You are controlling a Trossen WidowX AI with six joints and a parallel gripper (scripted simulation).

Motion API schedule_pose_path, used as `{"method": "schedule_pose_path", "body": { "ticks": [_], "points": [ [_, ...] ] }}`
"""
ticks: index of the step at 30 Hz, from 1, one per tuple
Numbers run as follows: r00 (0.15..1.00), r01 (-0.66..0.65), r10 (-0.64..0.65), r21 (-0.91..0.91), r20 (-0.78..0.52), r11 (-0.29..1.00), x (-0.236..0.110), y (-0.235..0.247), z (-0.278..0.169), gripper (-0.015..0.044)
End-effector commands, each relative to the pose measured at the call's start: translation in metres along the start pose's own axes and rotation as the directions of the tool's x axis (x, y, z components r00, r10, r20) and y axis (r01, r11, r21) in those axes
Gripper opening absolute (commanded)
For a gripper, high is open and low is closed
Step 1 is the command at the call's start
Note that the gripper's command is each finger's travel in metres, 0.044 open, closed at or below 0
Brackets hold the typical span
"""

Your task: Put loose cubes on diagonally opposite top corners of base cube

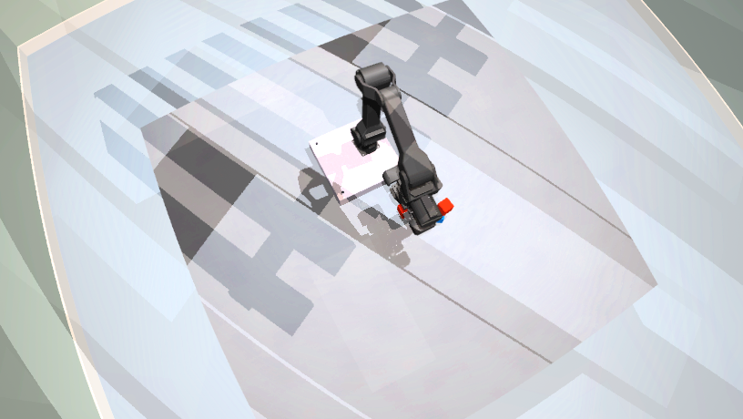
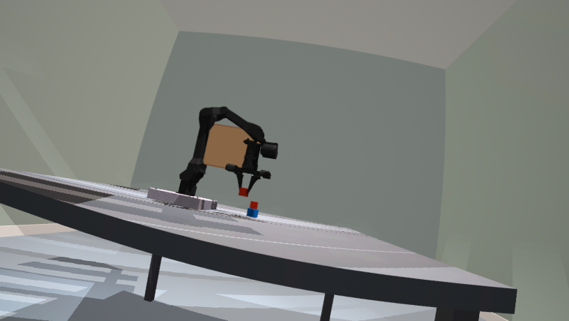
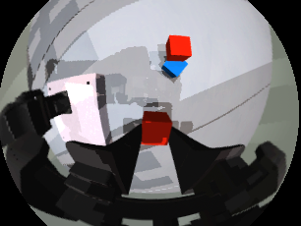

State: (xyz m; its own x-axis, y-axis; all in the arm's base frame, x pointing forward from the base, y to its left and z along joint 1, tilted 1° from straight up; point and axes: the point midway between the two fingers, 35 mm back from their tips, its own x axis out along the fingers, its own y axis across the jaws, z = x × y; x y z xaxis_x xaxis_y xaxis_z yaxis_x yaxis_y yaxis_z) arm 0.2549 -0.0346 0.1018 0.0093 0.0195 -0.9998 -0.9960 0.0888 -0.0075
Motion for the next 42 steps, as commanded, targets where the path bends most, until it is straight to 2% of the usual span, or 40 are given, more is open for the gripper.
{"method": "schedule_pose_path", "body": {
  "ticks": [1,8,21,31,42],
  "points": [
    [1.000,0.011,-0.011,-0.006,-0.005,1.000,-0.017,0.001,-0.001,0.0105],
    [1.000,0.011,-0.011,0.015,-0.005,1.000,-0.025,0.002,0.000,0.0105],
    [1.000,0.013,-0.013,0.414,-0.004,0.910,-0.024,-0.005,0.009,0.0105],
    [1.000,0.012,-0.013,0.679,-0.004,0.734,-0.024,-0.010,0.017,0.0105],
    [1.000,0.009,-0.014,0.891,-0.003,0.454,-0.023,-0.016,0.026,0.0105]
  ]
}}
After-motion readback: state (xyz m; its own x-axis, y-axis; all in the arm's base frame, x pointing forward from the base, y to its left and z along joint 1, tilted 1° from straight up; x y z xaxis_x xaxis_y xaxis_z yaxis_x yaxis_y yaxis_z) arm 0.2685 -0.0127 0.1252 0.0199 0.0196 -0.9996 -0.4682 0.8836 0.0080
